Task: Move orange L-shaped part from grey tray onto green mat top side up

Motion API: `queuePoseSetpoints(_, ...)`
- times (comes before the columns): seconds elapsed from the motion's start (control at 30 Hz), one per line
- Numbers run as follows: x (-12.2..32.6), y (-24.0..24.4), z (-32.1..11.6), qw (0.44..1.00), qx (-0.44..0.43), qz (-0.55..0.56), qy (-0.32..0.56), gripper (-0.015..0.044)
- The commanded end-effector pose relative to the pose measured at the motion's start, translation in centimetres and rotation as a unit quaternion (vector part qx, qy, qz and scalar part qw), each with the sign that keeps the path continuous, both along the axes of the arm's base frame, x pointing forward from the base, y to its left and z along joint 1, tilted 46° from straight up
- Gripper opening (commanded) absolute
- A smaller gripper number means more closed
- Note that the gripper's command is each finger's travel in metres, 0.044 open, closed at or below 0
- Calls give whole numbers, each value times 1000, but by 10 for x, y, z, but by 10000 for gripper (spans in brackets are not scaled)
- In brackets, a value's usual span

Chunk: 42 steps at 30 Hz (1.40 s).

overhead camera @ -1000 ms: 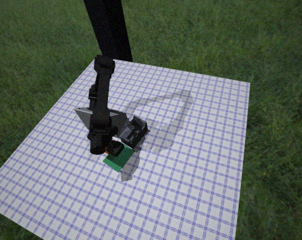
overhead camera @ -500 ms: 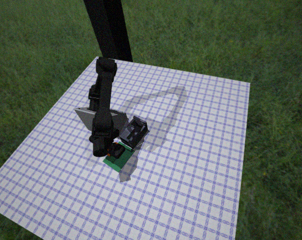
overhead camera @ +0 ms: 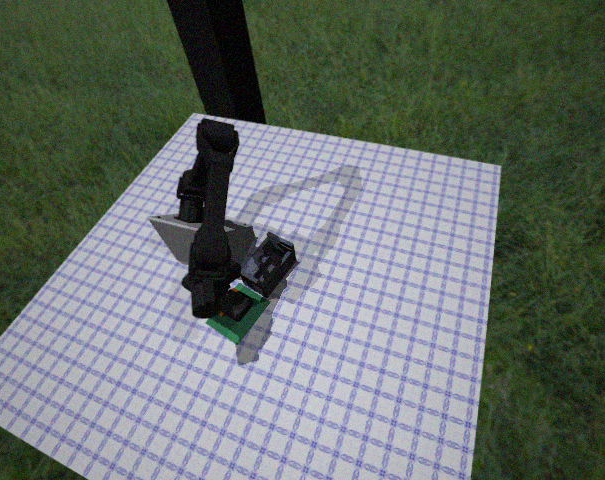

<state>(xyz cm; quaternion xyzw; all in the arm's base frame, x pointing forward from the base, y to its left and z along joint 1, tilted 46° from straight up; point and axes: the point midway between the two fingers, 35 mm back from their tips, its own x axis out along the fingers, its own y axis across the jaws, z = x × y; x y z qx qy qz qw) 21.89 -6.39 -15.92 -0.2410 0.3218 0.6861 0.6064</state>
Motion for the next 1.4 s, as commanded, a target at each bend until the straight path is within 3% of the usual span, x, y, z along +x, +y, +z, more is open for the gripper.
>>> queuePoseSetpoints(0.0, -3, 7, -5, 1000, 4, -3, 5, 0)
queuePoseSetpoints(0.67, -4, 7, -5, 1000, 3, 1, 4, 0)
queuePoseSetpoints(1.0, -3, 4, -3, 1000, 3, 1, 4, 262)
queuePoseSetpoints(1.17, 8, -35, 35, 1000, 2, -2, 5, 394)
queuePoseSetpoints(1.37, 10, -53, 57, 1000, 2, -3, 6, 400)
